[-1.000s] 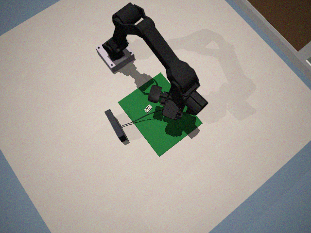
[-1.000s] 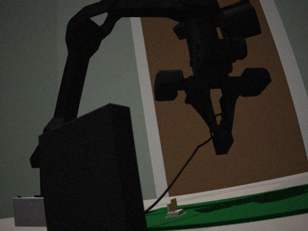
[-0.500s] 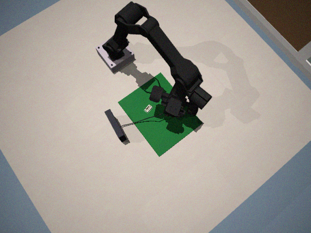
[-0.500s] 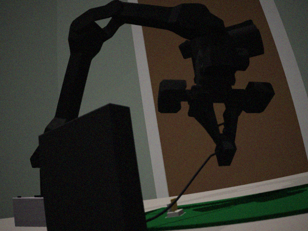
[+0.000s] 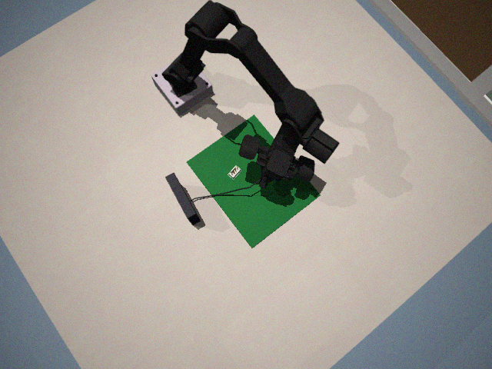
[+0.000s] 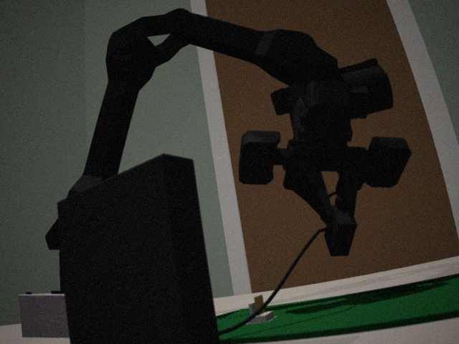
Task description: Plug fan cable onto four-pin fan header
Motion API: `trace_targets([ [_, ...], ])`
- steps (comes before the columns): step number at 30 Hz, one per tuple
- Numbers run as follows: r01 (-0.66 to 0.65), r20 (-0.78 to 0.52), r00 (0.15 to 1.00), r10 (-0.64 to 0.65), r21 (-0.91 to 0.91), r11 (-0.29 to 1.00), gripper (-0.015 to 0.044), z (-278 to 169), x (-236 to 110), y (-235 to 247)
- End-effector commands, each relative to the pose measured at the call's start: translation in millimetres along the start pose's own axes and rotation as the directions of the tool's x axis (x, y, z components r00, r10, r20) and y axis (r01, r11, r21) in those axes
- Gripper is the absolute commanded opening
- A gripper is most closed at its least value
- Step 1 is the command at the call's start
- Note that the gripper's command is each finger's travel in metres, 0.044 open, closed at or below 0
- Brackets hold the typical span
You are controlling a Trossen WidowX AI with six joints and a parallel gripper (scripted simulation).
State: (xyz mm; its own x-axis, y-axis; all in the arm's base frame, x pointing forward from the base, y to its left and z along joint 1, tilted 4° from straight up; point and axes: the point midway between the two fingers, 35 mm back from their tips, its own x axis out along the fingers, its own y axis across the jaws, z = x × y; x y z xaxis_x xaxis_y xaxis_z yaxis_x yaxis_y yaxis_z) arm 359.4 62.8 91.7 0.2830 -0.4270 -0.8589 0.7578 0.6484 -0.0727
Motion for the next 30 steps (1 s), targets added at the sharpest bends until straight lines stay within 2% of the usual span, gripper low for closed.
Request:
trace_targets([
  [1,0.006,0.059,0.998,-0.006,0.008,1.000,0.0000,-1,1,1],
  [15,0.010,0.247,0.969,-0.015,0.023,1.000,0.0000,-5,2,3],
  [30,-0.014,0.441,0.897,-0.006,0.043,0.999,0.0000,-11,-3,3],
])
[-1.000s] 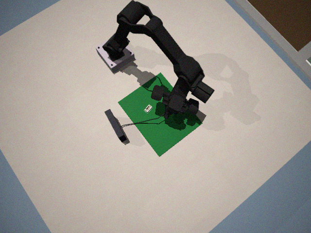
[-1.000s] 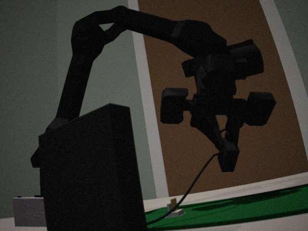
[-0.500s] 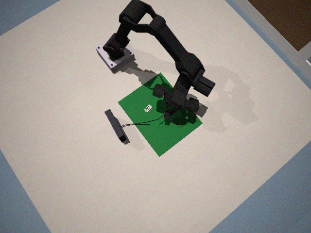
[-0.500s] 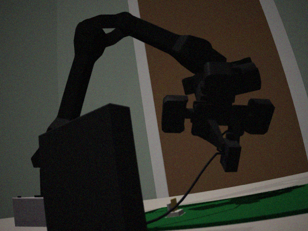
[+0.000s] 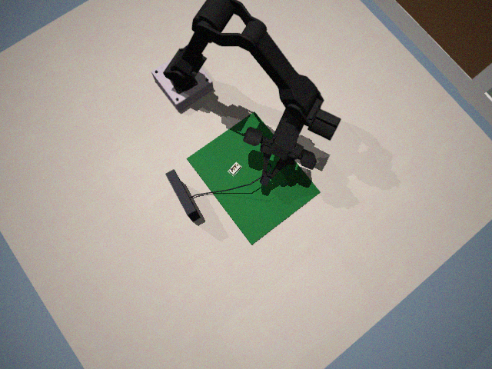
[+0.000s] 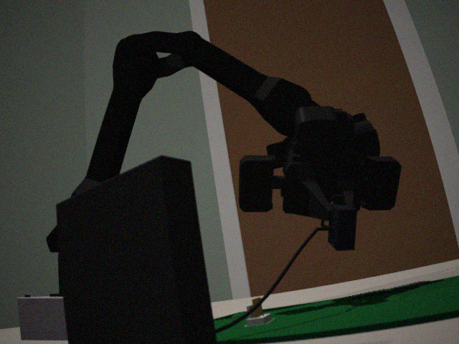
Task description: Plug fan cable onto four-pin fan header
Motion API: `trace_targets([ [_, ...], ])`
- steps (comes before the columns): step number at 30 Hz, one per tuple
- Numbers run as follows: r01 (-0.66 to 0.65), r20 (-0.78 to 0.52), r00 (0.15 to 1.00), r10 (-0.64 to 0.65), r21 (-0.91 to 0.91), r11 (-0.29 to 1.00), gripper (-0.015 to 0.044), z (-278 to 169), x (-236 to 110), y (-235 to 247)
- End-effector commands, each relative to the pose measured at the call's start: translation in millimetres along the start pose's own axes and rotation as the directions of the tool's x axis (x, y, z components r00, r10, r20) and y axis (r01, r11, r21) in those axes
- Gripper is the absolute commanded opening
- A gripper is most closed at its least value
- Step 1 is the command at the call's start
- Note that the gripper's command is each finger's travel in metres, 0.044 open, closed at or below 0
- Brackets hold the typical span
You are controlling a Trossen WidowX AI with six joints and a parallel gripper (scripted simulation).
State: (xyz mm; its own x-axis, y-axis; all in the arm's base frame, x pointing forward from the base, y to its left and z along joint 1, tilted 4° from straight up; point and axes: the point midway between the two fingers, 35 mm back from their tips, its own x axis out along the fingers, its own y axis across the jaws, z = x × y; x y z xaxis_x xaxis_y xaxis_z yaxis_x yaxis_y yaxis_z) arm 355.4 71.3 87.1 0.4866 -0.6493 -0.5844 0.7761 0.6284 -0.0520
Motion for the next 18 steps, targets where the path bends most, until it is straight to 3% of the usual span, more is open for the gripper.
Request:
trace_targets([
  [1,-0.008,0.060,0.998,0.007,0.015,1.000,0.0000,0,-3,0],
  [18,-0.060,0.287,0.957,0.042,0.056,0.997,0.0000,-3,-19,-2],
])
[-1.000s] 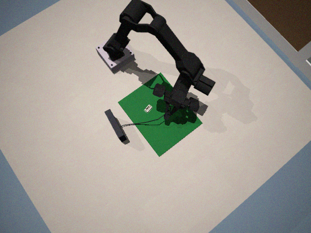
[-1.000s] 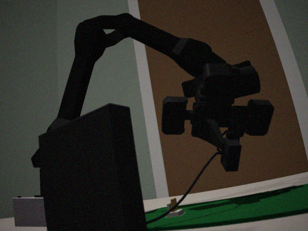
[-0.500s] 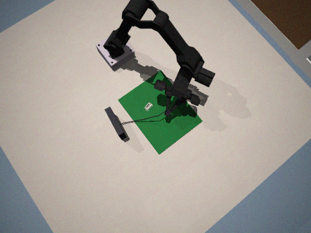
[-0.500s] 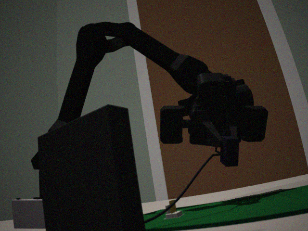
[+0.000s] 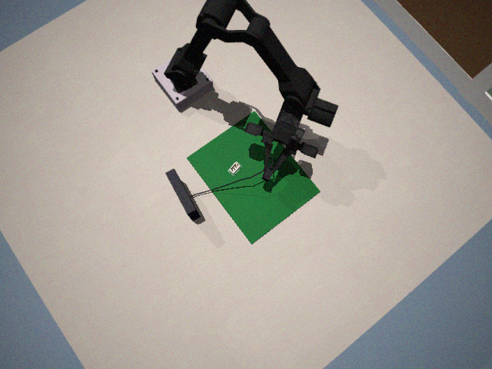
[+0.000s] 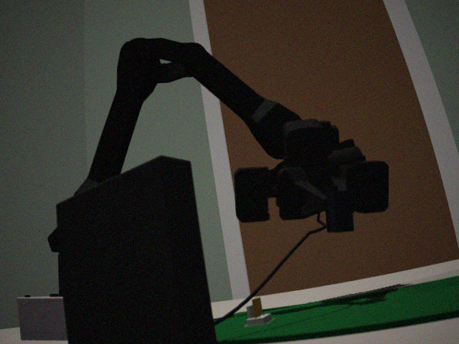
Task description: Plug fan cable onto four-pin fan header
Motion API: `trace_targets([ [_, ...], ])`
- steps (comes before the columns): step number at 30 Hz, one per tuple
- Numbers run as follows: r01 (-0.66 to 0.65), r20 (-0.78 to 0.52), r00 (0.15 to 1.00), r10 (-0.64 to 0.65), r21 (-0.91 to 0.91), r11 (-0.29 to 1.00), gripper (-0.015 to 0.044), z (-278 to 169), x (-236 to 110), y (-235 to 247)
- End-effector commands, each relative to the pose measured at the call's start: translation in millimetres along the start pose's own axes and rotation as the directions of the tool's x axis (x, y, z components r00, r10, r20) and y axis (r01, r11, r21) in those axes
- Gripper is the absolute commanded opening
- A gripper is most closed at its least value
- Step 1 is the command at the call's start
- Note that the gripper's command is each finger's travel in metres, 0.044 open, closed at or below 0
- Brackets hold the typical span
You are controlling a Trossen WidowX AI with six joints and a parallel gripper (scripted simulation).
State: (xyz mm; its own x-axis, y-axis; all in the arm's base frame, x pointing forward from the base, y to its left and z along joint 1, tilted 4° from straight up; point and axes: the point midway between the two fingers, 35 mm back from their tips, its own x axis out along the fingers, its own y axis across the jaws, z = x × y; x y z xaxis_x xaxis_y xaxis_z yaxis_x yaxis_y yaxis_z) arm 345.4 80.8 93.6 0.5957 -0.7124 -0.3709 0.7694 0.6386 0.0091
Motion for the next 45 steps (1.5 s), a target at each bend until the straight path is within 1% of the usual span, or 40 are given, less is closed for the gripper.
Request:
trace_targets([
  [1,-0.014,0.058,0.998,0.013,0.020,1.000,0.0000,1,-5,0],
  [14,-0.064,0.213,0.976,0.050,0.060,0.996,0.0000,3,-20,-4],
  [21,-0.056,0.191,0.980,0.046,0.047,0.997,0.0000,7,-20,-5],
  [45,-0.055,0.194,0.980,0.045,0.046,0.997,0.0000,7,-21,-5],
])
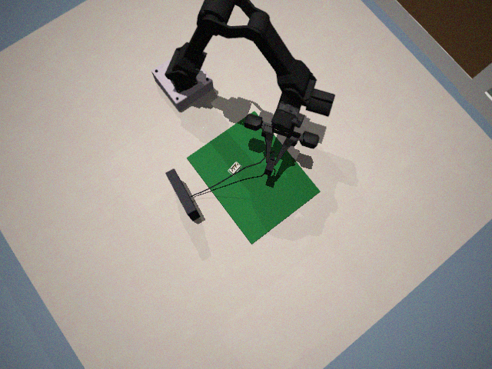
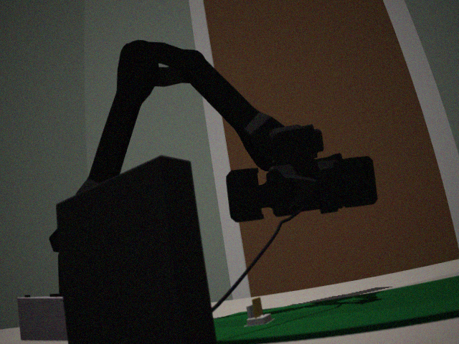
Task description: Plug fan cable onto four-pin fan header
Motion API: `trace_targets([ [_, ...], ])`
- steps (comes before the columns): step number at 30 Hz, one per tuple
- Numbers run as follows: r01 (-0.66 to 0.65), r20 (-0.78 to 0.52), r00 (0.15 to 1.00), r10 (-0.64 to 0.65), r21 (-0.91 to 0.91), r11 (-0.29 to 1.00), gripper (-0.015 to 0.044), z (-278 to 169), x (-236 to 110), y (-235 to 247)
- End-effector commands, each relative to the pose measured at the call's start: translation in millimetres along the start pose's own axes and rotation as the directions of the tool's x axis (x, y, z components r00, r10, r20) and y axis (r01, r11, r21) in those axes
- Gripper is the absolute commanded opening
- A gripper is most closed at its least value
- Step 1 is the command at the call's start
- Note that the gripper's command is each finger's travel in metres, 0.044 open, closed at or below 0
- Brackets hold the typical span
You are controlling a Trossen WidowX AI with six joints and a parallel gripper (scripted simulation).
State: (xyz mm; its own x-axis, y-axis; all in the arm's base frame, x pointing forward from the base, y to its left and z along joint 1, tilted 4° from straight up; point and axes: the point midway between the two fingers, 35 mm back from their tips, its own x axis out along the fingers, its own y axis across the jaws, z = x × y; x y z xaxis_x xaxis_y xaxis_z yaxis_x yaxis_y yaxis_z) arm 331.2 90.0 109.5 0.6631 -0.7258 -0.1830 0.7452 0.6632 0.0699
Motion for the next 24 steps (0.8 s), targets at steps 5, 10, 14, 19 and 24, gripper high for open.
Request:
trace_targets([
  [5,0.000,0.000,1.000,0.000,0.001,1.000,0.0000,-6,-1,0],
  [10,0.000,0.000,1.000,0.000,0.001,1.000,0.0000,-11,-1,1],
  [14,0.000,0.000,1.000,0.000,0.001,1.000,0.0000,-14,-1,1],
  [19,0.000,0.000,1.000,0.000,0.001,1.000,0.0000,-19,-2,1],
  [24,0.000,-0.001,1.000,0.000,0.001,1.000,0.0000,-24,-2,1],
])
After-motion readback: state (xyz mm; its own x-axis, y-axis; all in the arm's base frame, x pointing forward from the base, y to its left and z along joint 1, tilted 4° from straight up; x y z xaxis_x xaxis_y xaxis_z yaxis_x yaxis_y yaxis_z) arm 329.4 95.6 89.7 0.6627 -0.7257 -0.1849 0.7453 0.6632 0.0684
